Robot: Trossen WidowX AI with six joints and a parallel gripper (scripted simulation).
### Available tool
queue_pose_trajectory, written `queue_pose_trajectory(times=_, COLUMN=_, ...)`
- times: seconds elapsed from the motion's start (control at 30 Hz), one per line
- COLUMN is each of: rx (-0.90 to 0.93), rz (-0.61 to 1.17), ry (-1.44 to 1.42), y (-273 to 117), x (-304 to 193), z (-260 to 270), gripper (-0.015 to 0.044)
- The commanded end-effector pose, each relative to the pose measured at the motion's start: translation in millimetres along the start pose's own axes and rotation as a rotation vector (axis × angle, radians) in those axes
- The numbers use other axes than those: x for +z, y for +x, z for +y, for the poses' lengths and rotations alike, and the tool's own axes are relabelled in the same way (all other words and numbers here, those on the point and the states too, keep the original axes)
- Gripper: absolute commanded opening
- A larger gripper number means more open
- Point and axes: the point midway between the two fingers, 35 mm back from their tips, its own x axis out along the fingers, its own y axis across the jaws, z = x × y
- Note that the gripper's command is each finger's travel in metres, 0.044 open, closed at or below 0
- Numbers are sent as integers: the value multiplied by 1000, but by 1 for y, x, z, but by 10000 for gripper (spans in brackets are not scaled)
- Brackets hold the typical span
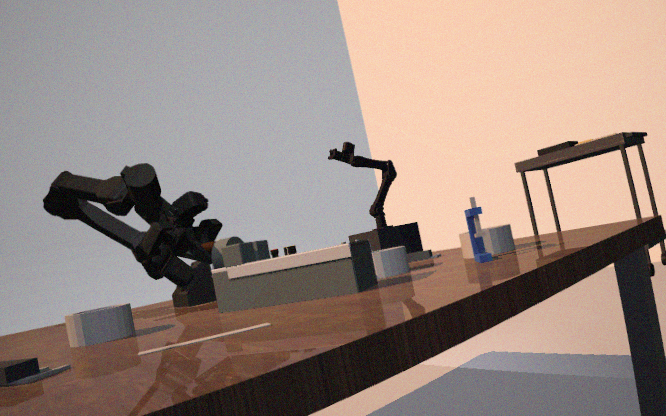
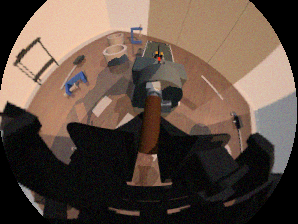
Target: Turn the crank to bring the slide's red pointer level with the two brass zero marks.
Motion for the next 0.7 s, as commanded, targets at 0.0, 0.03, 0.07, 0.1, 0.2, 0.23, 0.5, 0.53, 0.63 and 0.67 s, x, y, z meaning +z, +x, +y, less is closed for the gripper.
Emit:
queue_pose_trajectory(times=0.0, rx=-25, rz=-5, ry=9, y=-3, x=2, z=-9, gripper=0)
queue_pose_trajectory(times=0.03, rx=-25, rz=-5, ry=9, y=-3, x=2, z=-9, gripper=0)
queue_pose_trajectory(times=0.07, rx=-25, rz=-5, ry=9, y=-3, x=2, z=-9, gripper=0)
queue_pose_trajectory(times=0.1, rx=-25, rz=-5, ry=9, y=-3, x=2, z=-9, gripper=0)
queue_pose_trajectory(times=0.2, rx=-25, rz=-5, ry=9, y=-3, x=2, z=-10, gripper=0)
queue_pose_trajectory(times=0.23, rx=-25, rz=-5, ry=9, y=-3, x=2, z=-10, gripper=0)
queue_pose_trajectory(times=0.5, rx=-25, rz=-5, ry=9, y=-2, x=2, z=-11, gripper=0)
queue_pose_trajectory(times=0.53, rx=-25, rz=-5, ry=9, y=-2, x=2, z=-11, gripper=0)
queue_pose_trajectory(times=0.63, rx=-25, rz=-5, ry=9, y=-2, x=2, z=-12, gripper=0)
queue_pose_trajectory(times=0.67, rx=-25, rz=-5, ry=9, y=-2, x=2, z=-12, gripper=0)
